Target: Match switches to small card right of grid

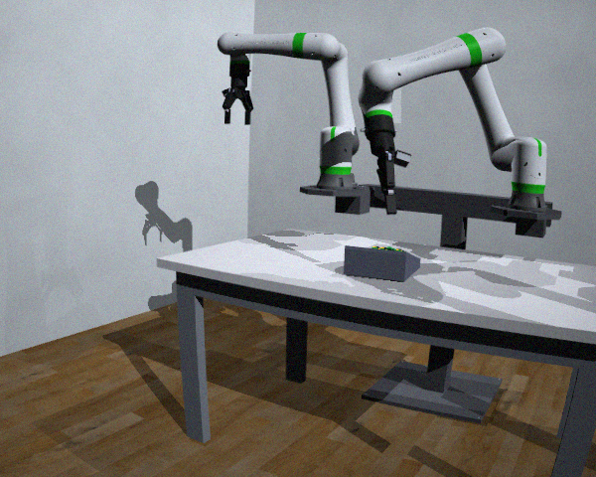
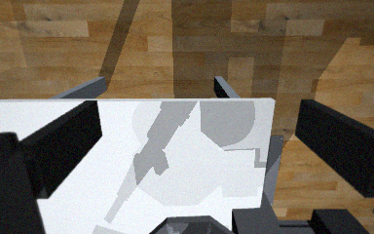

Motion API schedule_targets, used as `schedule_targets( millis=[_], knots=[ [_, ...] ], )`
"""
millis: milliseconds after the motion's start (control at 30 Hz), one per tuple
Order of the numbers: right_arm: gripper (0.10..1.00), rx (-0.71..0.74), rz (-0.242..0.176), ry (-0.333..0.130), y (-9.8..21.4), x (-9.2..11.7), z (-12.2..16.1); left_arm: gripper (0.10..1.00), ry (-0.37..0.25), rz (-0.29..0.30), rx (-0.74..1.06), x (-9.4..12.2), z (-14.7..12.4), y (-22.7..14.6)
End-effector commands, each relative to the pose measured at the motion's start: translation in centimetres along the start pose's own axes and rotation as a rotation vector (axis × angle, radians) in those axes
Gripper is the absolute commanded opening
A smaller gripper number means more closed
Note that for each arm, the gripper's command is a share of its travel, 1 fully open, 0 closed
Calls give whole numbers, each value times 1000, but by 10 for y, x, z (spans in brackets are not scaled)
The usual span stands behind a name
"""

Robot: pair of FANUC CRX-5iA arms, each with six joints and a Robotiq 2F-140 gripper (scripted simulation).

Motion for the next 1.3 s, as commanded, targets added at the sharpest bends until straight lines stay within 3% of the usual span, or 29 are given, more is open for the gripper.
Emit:
schedule_targets(
  millis=[0,1267],
  knots=[
    [1000,0,0,2,0,1,0,99,7,10,85,1,4,9],
    [1000,0,0,2,0,1,0,99,127,102,993,5,63,103]
  ],
)
Point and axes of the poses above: on each arm, the point where the finger pads meet when closed, its own x axis back along the fingers, its own y axis across the jaws, z = x × y, the point moved 4 cm from there along x, back along the fingers, and after that the axes turned 15 degrees about -x, right-handed, at the moved point
